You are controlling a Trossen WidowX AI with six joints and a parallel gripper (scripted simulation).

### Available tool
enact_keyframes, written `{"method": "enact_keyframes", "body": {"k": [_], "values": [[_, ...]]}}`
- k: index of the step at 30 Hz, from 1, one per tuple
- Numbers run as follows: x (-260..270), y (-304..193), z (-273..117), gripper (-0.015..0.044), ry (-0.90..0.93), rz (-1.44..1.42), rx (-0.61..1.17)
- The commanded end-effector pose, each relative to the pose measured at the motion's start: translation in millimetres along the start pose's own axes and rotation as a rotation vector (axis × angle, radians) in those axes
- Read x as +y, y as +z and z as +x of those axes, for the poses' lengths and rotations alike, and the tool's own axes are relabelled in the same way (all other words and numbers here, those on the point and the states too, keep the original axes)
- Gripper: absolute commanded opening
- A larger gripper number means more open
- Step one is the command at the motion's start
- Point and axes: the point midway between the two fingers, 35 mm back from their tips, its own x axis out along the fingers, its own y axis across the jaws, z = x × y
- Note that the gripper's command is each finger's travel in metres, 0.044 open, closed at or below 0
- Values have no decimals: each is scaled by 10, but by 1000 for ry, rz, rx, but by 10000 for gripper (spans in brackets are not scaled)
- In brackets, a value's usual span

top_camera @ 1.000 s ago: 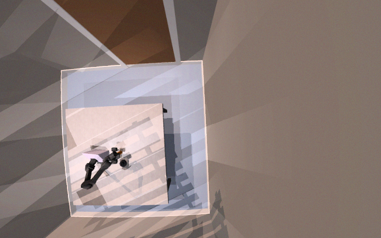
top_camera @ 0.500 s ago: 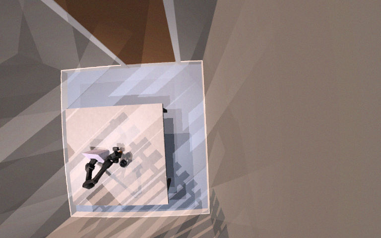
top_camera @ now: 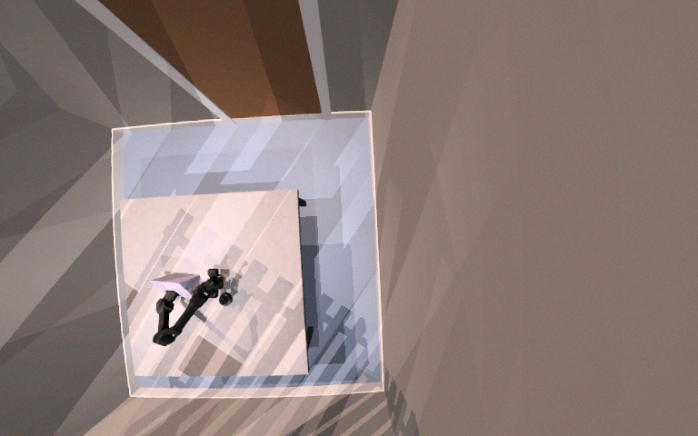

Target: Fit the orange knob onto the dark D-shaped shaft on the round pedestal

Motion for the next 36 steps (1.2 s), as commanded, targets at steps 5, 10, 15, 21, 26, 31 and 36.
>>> {"method": "enact_keyframes", "body": {"k": [5,10,15,21,26,31,36], "values": [[-5,1,9,157,-3,-5,-1],[-3,4,-1,85,-3,-5,-1],[46,61,-247,0,3,-5,-2],[96,101,-608,0,7,-6,-3],[120,98,-921,0,8,-7,-2],[124,63,-1240,0,6,-6,-1],[118,33,-1399,0,4,-6,0]]}}
